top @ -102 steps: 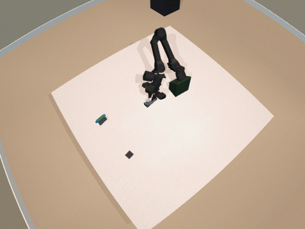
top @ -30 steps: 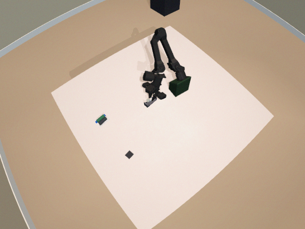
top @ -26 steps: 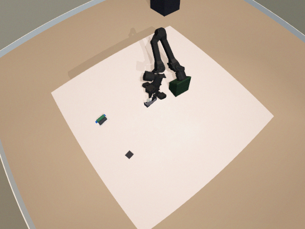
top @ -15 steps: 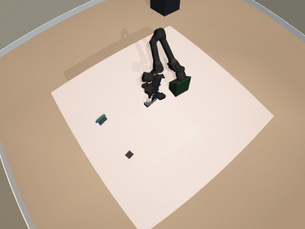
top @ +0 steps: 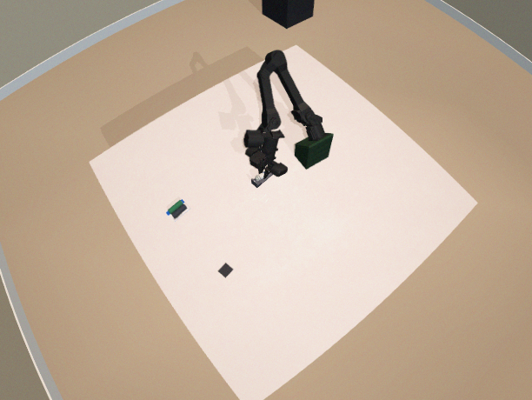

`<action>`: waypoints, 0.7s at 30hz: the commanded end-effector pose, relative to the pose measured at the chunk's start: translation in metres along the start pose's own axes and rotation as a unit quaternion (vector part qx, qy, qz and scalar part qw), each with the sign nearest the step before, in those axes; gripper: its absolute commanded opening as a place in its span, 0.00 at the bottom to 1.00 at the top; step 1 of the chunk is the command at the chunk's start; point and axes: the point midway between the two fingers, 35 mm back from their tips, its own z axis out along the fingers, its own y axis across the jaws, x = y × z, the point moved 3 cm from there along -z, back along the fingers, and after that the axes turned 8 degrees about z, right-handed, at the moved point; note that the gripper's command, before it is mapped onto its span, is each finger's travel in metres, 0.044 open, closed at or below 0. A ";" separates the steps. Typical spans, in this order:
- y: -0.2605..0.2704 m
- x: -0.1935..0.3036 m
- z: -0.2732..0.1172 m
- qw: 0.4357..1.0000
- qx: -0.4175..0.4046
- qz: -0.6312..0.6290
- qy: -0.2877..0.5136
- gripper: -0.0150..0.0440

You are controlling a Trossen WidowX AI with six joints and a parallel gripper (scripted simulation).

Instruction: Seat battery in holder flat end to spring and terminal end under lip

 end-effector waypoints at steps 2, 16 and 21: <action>0.003 0.003 0.003 1.000 -0.004 -0.001 0.026 0.38; 0.003 0.000 0.006 0.998 -0.004 0.006 0.068 0.38; 0.003 -0.002 0.007 0.997 -0.003 0.008 0.082 0.38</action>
